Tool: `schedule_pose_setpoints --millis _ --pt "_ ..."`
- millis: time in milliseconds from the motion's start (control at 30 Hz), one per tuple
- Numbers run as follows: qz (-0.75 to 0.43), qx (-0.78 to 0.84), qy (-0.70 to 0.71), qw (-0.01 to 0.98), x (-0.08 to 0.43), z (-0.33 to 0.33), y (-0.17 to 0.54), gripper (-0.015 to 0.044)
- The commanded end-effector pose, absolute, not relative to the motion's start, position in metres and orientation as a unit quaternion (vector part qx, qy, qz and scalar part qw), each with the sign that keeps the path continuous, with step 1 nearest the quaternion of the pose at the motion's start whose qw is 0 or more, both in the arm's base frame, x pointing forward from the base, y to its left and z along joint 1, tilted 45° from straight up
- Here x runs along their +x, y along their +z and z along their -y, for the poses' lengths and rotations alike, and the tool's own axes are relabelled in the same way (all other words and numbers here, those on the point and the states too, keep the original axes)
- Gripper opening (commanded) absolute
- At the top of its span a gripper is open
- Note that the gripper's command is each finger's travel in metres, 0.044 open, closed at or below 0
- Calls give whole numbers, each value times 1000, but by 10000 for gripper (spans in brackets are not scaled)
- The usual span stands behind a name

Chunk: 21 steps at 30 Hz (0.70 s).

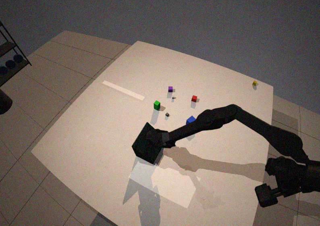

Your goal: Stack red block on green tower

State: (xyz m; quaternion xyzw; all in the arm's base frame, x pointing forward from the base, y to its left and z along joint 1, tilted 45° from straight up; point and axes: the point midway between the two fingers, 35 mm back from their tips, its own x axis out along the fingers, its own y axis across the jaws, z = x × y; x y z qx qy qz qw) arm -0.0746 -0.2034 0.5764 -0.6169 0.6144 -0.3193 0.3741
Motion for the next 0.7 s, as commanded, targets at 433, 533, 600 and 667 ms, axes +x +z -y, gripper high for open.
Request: schedule_pose_setpoints --millis 433,533,600,667 --pt "-536 -557 -355 526 -64 258 542 440" --pt "-518 -539 -357 559 -56 271 532 440" --pt "-507 -527 -357 581 -50 279 526 440" --pt "-497 -513 -356 603 -43 288 519 440"
